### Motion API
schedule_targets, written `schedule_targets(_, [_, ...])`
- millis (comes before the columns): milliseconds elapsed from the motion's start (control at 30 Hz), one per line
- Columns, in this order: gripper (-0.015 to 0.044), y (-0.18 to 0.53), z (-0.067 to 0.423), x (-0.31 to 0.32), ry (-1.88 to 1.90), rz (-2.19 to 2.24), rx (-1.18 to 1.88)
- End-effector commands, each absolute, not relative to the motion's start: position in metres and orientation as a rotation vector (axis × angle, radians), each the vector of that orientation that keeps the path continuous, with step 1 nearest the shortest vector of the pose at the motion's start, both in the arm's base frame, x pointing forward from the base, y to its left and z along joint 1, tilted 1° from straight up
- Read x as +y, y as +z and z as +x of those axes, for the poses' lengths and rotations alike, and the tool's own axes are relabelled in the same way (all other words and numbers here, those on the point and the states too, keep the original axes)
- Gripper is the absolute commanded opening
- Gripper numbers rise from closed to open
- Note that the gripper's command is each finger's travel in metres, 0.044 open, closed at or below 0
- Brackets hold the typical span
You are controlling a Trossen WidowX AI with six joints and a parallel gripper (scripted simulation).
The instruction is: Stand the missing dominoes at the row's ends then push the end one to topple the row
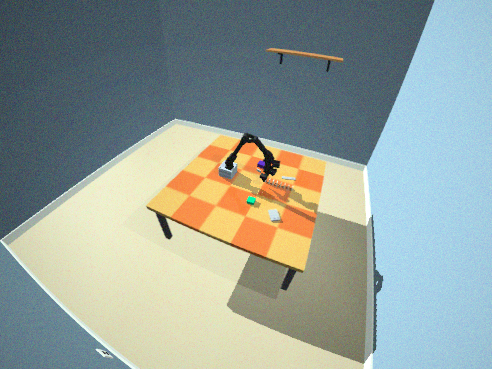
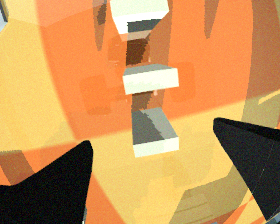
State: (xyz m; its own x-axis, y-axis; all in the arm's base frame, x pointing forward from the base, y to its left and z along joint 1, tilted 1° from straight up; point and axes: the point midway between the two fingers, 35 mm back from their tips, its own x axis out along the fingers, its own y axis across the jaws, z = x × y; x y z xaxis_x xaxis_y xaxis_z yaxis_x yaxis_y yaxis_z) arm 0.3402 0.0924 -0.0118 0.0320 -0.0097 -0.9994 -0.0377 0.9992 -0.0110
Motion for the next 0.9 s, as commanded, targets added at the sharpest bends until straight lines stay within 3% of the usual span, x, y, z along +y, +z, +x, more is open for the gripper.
schedule_targets(0, [0.0440, 0.028, 0.346, 0.095, 0.022, -0.037, 1.522])
schedule_targets(233, [0.0440, 0.114, 0.336, 0.094, 0.025, -0.033, 1.521])
schedule_targets(433, [0.0440, 0.100, 0.325, 0.116, -0.006, 0.001, 1.523])
schedule_targets(700, [0.0440, 0.034, 0.238, 0.195, -0.167, 0.171, 1.526])
schedule_targets(867, [0.0440, 0.033, 0.236, 0.196, -0.170, 0.175, 1.526])
